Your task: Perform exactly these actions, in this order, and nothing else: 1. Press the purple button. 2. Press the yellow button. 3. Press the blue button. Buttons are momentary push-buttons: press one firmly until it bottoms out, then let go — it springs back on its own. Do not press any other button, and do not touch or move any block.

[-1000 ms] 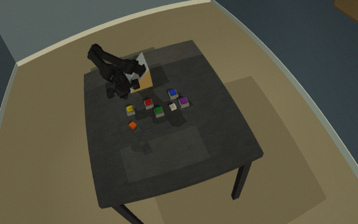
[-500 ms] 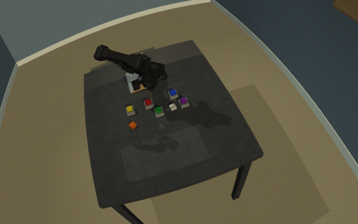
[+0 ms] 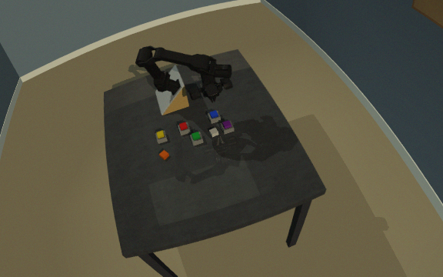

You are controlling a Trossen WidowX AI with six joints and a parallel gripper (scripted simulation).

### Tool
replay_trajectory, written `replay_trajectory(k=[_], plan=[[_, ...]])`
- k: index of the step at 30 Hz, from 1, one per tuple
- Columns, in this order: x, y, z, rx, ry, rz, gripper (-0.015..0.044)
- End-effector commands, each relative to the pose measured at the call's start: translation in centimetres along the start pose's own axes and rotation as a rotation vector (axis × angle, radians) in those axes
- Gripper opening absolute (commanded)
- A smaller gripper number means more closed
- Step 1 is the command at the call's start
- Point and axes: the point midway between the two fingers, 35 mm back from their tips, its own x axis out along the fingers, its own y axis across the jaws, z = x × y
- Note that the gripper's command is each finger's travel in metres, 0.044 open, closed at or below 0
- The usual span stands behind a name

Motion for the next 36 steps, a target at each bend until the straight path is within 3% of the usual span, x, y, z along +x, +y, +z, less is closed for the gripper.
replay_trajectory(k=[1,36], plan=[[4.2,-0.5,-0.5,-0.011,0.02,-0.031,0.002],[8.7,-0.8,-0.7,-0.009,0.019,-0.033,0.002]])
